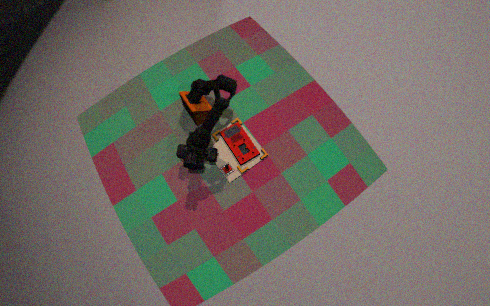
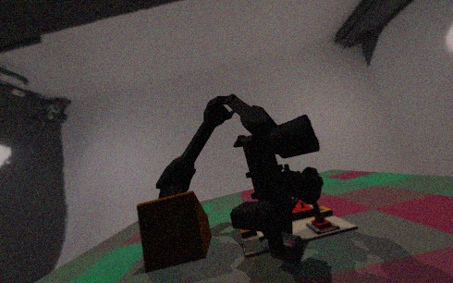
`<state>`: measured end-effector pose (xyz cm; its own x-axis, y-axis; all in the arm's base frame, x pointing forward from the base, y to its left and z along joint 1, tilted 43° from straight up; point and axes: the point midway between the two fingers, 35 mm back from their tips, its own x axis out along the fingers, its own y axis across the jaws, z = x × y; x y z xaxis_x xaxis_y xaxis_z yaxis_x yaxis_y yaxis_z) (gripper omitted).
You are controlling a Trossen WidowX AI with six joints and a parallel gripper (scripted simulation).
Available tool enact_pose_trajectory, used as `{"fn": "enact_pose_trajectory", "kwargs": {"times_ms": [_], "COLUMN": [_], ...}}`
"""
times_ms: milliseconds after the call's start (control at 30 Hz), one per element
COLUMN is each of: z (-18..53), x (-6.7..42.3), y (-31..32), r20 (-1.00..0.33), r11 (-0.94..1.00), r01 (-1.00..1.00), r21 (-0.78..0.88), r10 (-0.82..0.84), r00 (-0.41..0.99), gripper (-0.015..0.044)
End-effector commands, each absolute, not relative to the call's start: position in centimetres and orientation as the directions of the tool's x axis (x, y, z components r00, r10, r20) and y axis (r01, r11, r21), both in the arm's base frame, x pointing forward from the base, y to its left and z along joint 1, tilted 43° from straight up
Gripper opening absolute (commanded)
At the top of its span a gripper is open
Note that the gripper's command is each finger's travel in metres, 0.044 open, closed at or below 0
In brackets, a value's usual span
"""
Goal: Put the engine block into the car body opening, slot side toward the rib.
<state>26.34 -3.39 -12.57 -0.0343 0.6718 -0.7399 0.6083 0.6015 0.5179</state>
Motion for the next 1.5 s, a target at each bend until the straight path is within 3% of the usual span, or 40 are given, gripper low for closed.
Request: {"fn": "enact_pose_trajectory", "kwargs": {"times_ms": [0, 400, 967, 1467], "z": [-13.1, -14.1, -13.8, -11.0], "x": [26.1, 26.0, 26.4, 26.6], "y": [-2.7, -1.8, -2.4, -5.1], "r20": [-0.735, -0.735, -0.742, -0.736], "r11": [0.597, 0.597, 0.599, 0.598], "r01": [0.614, 0.614, 0.611, 0.614], "r21": [0.516, 0.516, 0.518, 0.515], "r10": [0.677, 0.677, 0.670, 0.676], "r00": [-0.040, -0.040, -0.028, -0.040], "gripper": [0.0000, 0.0000, 0.0440, 0.0440]}}
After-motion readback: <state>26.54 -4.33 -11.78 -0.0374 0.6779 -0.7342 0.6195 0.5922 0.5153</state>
